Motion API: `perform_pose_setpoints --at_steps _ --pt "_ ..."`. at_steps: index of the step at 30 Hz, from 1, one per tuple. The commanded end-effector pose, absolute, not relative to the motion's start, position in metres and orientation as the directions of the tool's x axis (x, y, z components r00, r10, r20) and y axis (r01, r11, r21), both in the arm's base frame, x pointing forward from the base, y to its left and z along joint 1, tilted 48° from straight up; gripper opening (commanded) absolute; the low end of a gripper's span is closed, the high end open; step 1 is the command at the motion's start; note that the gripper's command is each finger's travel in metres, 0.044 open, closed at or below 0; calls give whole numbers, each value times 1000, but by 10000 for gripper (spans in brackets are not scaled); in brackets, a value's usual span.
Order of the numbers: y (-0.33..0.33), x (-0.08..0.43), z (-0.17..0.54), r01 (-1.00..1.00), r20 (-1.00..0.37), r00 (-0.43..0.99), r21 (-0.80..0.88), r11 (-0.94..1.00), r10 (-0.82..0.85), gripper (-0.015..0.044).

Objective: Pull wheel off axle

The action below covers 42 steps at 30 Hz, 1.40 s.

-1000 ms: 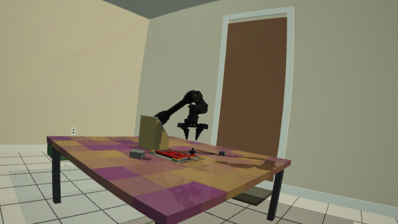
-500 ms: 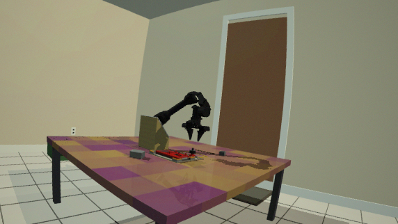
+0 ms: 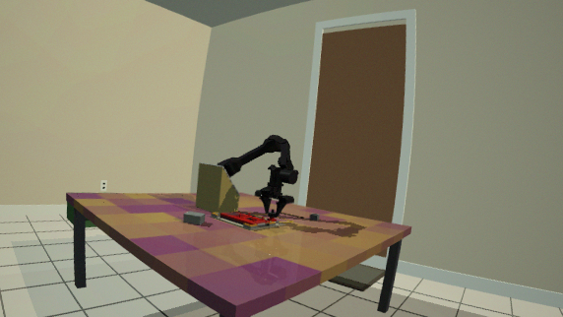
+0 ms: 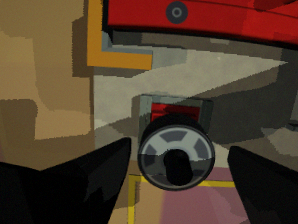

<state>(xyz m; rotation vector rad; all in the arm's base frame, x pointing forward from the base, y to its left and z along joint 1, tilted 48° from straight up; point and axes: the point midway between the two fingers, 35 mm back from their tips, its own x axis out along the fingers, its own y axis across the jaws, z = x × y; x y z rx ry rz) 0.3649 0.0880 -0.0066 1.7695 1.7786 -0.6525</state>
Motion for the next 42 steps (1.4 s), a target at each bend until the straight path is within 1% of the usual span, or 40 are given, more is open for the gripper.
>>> perform_pose_setpoints --at_steps 1,15,21,22,42 --pt "86 366 -5 999 -677 14 40 18 736 260" --pt "86 366 -5 999 -677 14 40 18 736 167" --pt "86 366 -4 999 -677 15 40 17 736 10" --pt "85 366 -4 999 -677 15 40 17 736 0" --pt "80 366 0 999 -676 17 41 15 736 0"
